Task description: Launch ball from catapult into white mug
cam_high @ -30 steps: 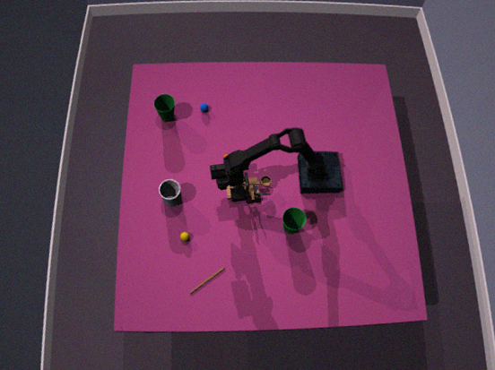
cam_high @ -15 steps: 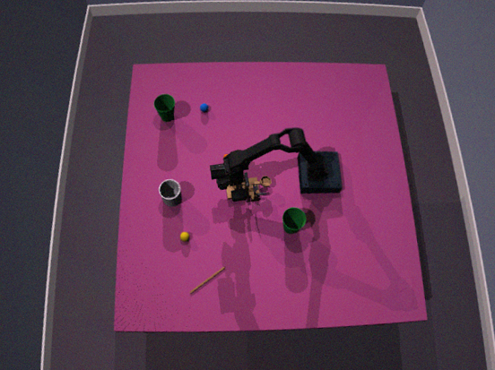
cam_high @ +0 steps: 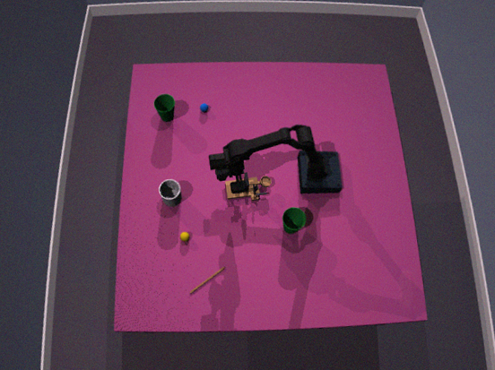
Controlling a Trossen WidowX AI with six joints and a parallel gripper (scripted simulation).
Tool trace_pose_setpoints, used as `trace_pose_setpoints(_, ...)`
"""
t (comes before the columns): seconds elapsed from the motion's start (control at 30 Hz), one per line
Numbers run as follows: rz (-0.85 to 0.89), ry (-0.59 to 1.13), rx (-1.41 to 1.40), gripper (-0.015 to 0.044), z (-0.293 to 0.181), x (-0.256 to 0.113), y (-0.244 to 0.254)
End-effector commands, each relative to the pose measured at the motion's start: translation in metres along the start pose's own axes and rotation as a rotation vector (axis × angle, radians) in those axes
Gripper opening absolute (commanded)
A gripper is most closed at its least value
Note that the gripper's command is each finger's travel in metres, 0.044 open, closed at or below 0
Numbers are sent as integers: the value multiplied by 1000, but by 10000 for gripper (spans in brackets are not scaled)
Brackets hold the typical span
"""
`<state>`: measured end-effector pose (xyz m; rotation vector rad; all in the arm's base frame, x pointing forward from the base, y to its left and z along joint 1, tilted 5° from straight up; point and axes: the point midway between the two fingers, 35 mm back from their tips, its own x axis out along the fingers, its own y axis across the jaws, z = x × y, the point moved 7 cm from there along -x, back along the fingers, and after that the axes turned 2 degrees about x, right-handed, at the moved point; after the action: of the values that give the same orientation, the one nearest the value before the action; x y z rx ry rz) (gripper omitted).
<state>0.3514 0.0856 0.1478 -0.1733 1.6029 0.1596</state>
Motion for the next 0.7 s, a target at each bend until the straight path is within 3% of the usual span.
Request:
trace_pose_setpoints(0.0,-3,13,9,440,-3,-1,0)
trace_pose_setpoints(0.13,-3,13,9,440,-4,41,0)
trace_pose_setpoints(0.67,-3,13,9,440,-3,59,0)
